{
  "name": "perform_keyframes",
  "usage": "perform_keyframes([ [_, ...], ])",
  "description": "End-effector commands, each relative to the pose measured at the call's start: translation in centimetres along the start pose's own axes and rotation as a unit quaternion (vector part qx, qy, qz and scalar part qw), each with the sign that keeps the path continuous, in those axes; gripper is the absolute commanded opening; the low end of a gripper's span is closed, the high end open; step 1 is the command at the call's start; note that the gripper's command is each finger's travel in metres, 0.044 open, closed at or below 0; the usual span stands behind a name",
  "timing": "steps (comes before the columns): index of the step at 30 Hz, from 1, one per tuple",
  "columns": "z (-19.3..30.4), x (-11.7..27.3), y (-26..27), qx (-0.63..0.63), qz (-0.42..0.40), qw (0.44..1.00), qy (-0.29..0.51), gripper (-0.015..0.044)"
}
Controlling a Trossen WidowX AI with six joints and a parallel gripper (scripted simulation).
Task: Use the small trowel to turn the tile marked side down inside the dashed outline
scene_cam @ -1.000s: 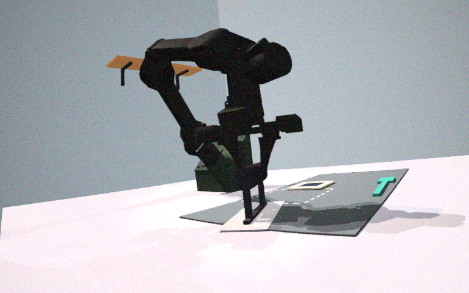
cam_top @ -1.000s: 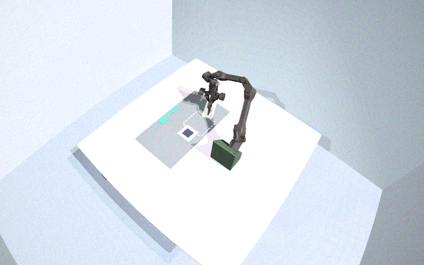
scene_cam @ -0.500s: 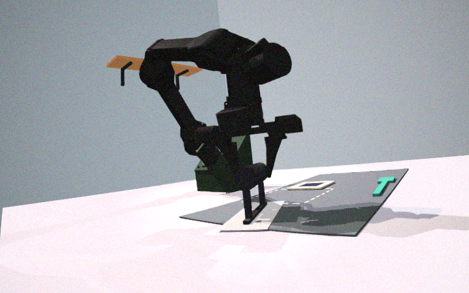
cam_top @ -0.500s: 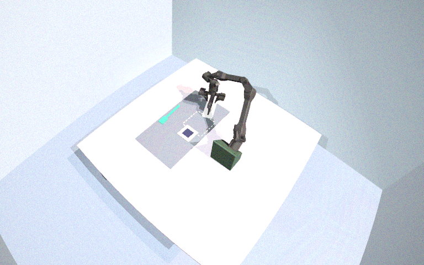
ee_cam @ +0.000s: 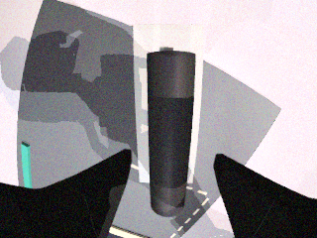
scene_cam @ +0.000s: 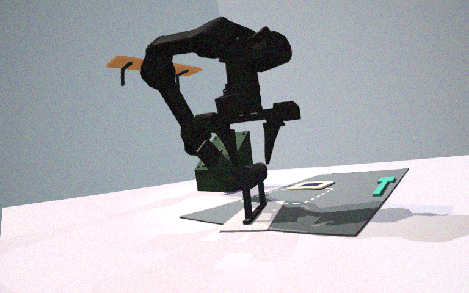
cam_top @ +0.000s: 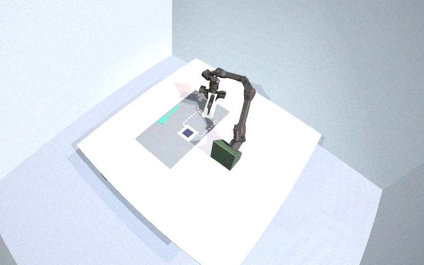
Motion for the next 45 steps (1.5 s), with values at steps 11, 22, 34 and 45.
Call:
perform_keyframes([
  [11, -0.1, 2.9, -0.2, 0.001, -0.016, 1.000, 0.006, 0.0300],
  [22, -1.6, -0.3, -2.6, 0.008, -0.108, 0.989, 0.105, 0.0300],
  [34, -3.6, -2.8, -5.9, 0.002, -0.261, 0.954, 0.148, 0.0300],
  [45, -5.2, -4.0, -9.4, 0.025, -0.407, 0.907, 0.106, 0.0300],
])
Point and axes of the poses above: the point midway between the two fingers, 35 mm back from their tips, its own x axis back along the fingers, its own y axis across the jaws, z = x × y, the point moved 8 cm from there along x, back along the fingers, and after that the axes turned 14 degrees about -x, right-handed, at the moved point
